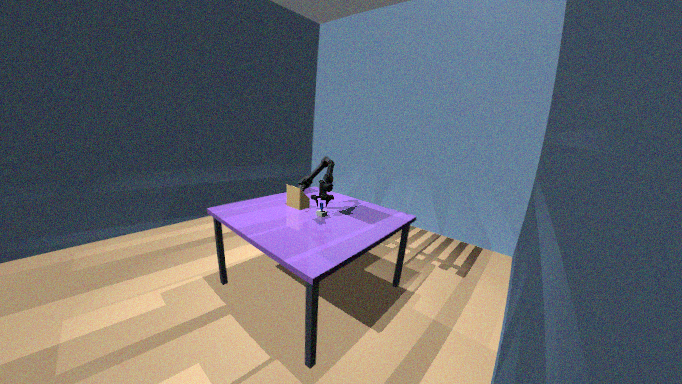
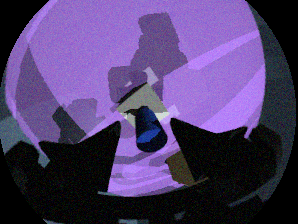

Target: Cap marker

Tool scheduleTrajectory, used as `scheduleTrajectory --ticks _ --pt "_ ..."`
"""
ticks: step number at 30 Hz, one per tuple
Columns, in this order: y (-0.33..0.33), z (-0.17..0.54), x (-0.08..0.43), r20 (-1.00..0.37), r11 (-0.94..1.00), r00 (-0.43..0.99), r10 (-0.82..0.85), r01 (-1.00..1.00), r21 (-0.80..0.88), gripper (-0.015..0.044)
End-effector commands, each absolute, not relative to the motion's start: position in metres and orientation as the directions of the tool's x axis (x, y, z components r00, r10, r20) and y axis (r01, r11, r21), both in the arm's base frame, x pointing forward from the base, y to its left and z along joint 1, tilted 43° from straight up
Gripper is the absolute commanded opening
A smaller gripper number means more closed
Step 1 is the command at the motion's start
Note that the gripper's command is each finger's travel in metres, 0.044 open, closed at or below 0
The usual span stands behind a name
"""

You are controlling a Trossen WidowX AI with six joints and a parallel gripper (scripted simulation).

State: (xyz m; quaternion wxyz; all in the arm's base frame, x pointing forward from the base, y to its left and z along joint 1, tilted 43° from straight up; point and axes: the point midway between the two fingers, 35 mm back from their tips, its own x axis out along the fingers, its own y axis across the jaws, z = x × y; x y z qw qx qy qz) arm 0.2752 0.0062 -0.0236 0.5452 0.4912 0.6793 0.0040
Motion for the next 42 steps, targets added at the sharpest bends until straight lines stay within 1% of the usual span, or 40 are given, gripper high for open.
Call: scheduleTrajectory --ticks 1,5,9,16,18,19,23,25,33,42 --pt "0.006 -0.024 0.275 -0.737 0.518 0.077 0.671 0.663 0.541 0.044" --pt "-0.003 -0.015 0.276 -0.739 0.519 0.078 0.67 0.663 0.54 0.044" --pt "-0.043 0.029 0.27 -0.739 0.519 0.077 0.669 0.663 0.539 0.044" --pt "-0.045 0.031 0.269 -0.739 0.519 0.076 0.669 0.663 0.539 0.044" --pt "-0.044 0.031 0.269 -0.739 0.548 0.077 0.67 0.62 0.561 0.0387" --pt "-0.044 0.03 0.269 -0.738 0.582 0.077 0.67 0.563 0.587 0.0361" --pt "-0.041 0.025 0.267 -0.737 0.708 0.079 0.671 0.227 0.669 0.0256" --pt "-0.04 0.023 0.267 -0.737 0.728 0.079 0.672 0.115 0.676 0.0204" --pt "-0.039 0.023 0.267 -0.737 0.73 0.079 0.672 0.101 0.676 0.0" --pt "-0.039 0.023 0.267 -0.737 0.73 0.079 0.672 0.101 0.676 0.0"
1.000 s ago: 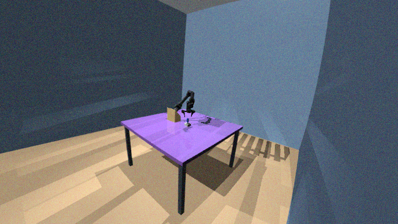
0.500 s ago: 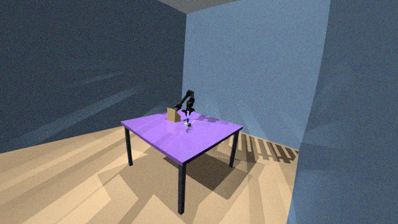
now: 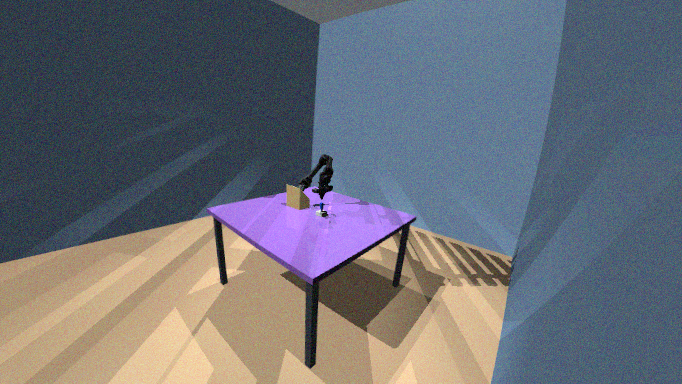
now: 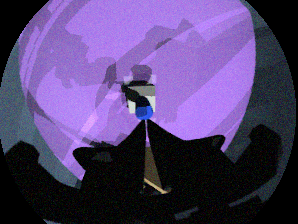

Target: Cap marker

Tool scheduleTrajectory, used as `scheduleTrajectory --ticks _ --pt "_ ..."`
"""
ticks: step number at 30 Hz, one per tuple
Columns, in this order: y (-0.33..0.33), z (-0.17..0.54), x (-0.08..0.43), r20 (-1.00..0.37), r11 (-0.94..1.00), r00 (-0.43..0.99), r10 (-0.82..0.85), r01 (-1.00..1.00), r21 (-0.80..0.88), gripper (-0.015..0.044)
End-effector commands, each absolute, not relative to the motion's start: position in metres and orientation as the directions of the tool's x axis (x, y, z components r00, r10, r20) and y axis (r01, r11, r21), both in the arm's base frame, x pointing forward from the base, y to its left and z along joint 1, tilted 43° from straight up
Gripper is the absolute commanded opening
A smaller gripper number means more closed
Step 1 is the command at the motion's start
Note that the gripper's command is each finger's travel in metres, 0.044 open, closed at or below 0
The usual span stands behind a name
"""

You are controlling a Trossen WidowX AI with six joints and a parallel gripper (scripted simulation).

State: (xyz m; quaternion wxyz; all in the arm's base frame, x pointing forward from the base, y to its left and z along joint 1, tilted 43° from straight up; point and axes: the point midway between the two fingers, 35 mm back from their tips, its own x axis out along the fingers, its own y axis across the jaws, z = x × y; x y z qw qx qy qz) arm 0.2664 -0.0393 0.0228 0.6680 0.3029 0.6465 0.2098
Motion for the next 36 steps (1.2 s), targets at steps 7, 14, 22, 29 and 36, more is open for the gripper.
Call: scheduleTrajectory --ticks 7,14,22,29,36 --pt "-0.038 0.021 0.267 -0.736 0.73 0.079 0.672 0.101 0.676 0.0" --pt "-0.031 0.014 0.268 -0.736 0.729 0.079 0.672 0.101 0.677 0.0" --pt "-0.024 0.006 0.269 -0.736 0.729 0.08 0.672 0.101 0.677 0.0" --pt "-0.017 -0.001 0.269 -0.736 0.729 0.08 0.673 0.101 0.677 0.0" --pt "-0.012 -0.007 0.272 -0.736 0.729 0.08 0.673 0.101 0.677 0.0"
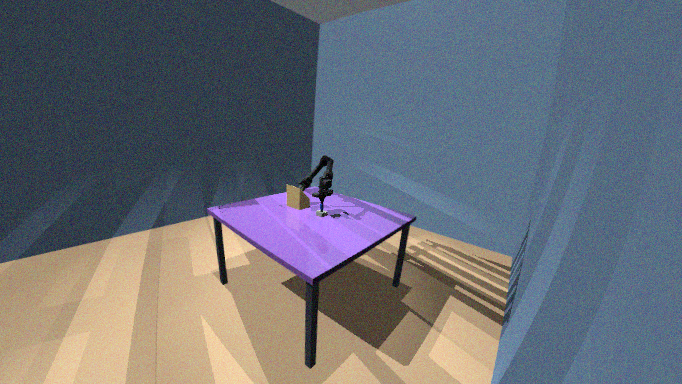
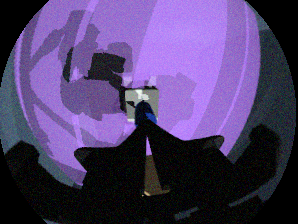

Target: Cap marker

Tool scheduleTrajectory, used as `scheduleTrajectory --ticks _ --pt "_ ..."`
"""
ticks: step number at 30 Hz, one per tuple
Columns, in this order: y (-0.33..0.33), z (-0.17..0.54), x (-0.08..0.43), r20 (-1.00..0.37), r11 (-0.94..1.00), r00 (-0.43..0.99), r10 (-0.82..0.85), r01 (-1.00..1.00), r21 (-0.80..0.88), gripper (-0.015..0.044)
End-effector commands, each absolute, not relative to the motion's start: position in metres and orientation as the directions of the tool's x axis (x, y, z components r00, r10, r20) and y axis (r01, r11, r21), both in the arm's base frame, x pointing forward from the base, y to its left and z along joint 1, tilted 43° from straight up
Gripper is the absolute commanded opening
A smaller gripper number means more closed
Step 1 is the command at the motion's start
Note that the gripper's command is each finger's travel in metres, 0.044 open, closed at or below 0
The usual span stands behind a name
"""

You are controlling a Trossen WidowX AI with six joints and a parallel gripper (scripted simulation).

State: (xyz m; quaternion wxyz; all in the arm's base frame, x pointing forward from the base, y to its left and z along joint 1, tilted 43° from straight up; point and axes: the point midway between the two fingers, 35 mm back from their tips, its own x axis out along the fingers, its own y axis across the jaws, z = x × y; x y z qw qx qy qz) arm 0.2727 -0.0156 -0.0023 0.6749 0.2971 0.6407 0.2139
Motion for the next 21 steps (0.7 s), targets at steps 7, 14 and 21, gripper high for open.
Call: scheduleTrajectory --ticks 7,14,21 --pt "-0.017 -0.001 0.273 -0.738 0.732 0.088 0.669 0.092 0.675 0.0" --pt "-0.075 0.061 0.266 -0.738 0.732 0.086 0.669 0.095 0.675 0.0" --pt "-0.076 0.063 0.266 -0.738 0.732 0.086 0.669 0.095 0.675 0.0"
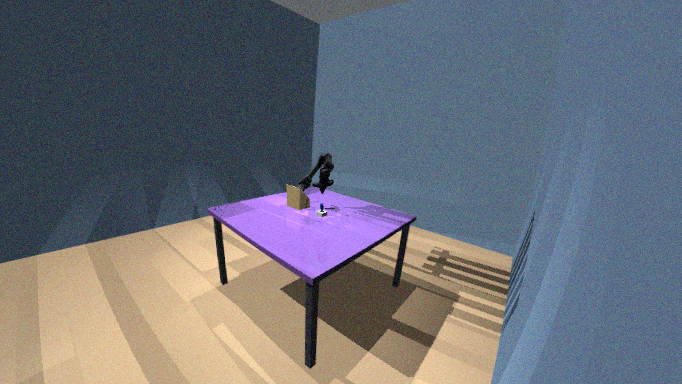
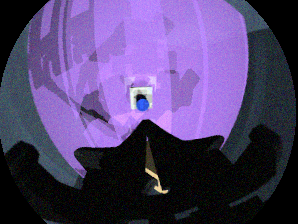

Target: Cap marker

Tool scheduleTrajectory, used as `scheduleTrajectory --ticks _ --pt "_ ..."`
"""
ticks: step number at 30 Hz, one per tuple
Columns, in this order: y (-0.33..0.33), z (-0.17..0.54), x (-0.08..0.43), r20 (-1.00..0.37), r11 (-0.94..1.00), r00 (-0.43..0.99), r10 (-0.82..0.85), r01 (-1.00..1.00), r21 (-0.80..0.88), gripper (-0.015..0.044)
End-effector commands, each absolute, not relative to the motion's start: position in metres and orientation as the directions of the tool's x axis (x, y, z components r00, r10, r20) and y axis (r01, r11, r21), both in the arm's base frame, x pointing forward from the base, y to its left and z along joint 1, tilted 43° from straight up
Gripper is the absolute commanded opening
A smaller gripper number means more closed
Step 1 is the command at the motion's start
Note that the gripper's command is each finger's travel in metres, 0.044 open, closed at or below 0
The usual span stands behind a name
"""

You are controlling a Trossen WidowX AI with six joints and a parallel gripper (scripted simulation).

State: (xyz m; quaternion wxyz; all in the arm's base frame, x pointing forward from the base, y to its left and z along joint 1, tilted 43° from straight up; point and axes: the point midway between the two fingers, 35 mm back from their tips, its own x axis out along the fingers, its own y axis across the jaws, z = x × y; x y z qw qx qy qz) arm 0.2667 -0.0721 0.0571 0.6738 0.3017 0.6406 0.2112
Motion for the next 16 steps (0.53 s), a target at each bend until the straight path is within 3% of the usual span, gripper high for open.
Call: scheduleTrajectory --ticks 1,16 --pt "-0.0761 0.0632 0.2655 -0.738 0.732 0.086 0.669 0.095 0.675 0.0026" --pt "-0.0761 0.0632 0.2655 -0.738 0.732 0.086 0.669 0.095 0.675 0.042"
